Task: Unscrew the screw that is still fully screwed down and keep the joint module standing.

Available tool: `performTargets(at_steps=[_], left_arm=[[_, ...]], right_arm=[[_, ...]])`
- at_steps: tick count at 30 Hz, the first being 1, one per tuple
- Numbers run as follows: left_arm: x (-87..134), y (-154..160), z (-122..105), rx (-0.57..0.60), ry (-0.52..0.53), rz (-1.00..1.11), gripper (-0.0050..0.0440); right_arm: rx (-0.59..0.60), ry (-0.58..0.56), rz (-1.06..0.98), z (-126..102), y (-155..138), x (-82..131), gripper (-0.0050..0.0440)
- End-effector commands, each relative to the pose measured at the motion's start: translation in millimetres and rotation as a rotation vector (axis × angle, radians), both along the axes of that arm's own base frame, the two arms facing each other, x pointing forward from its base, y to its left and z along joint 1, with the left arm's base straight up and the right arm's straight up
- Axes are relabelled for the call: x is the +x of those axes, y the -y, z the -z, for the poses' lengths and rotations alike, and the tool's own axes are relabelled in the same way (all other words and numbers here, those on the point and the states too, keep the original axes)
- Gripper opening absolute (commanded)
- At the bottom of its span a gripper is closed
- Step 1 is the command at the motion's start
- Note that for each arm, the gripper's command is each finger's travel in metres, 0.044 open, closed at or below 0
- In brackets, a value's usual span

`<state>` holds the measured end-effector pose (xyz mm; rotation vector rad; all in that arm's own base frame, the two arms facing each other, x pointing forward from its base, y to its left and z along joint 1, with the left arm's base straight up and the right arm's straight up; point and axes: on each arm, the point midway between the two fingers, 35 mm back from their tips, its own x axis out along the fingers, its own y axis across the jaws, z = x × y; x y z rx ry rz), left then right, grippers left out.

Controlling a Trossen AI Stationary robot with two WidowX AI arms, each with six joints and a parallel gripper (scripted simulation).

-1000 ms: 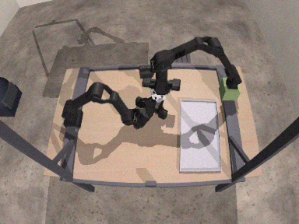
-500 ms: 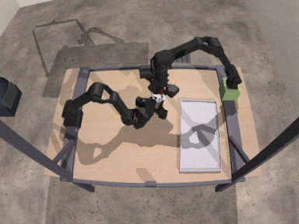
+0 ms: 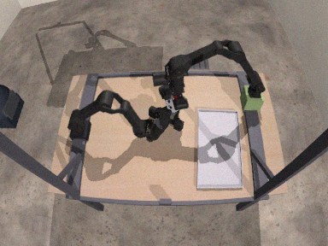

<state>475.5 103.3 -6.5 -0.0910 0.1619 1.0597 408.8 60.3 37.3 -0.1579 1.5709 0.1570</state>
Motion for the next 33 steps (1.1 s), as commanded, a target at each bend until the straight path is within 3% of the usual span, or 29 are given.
performTargets(at_steps=[1, 33], left_arm=[[4.3, -1.6, -10.7, -0.001, 0.028, -0.003, 0.0245], [4.3, -1.6, -10.7, -0.001, 0.028, -0.003, 0.0245]], right_arm=[[0.007, 0.039, 0.196, -13.0, -0.3, 7.9, 0.025], [0.024, 0.029, 1.472, -12.6, -0.2, 7.7, 0.025]])
